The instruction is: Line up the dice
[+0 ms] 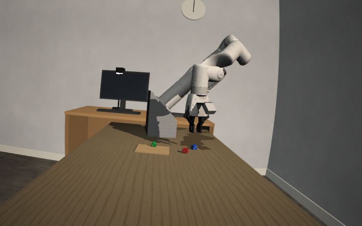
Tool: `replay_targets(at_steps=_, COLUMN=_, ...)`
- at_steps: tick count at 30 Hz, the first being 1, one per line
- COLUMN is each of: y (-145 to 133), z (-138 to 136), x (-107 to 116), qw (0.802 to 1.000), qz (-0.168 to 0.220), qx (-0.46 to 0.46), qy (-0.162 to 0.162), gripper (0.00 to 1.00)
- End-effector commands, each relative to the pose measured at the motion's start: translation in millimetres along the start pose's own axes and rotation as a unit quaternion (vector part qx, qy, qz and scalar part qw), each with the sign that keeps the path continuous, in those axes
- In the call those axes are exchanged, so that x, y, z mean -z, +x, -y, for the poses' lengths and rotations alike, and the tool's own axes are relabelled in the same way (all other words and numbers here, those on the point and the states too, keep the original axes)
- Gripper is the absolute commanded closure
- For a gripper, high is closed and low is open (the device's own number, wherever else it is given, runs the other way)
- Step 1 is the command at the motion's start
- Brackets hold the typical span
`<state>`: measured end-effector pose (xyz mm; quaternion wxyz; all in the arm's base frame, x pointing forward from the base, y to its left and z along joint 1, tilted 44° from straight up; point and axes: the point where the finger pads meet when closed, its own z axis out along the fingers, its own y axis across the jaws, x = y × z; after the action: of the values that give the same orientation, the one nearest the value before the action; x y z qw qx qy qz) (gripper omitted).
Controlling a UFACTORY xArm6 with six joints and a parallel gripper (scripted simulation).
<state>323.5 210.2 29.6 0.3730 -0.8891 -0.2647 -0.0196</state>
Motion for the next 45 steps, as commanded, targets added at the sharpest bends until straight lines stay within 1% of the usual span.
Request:
replay_targets(at_steps=1, y=1.0, z=-0.3, x=0.8, qw=1.0, qz=-0.001, qx=0.0, qy=-0.001, gripper=0.64)
replay_targets(at_steps=18, y=1.0, z=-0.3, x=-0.1, qw=1.0, qz=-0.001, qx=0.002, qy=-0.001, gripper=0.64)
replay_targets(at_steps=30, y=1.0, z=-0.2, x=-6.4, qw=1.0, qz=-0.002, qx=0.01, qy=-0.001, gripper=0.64)
replay_targets(at_steps=45, y=0.9, z=0.3, x=-31.3, qw=1.0, qz=-0.002, qx=0.01, qy=-0.001, gripper=0.64)
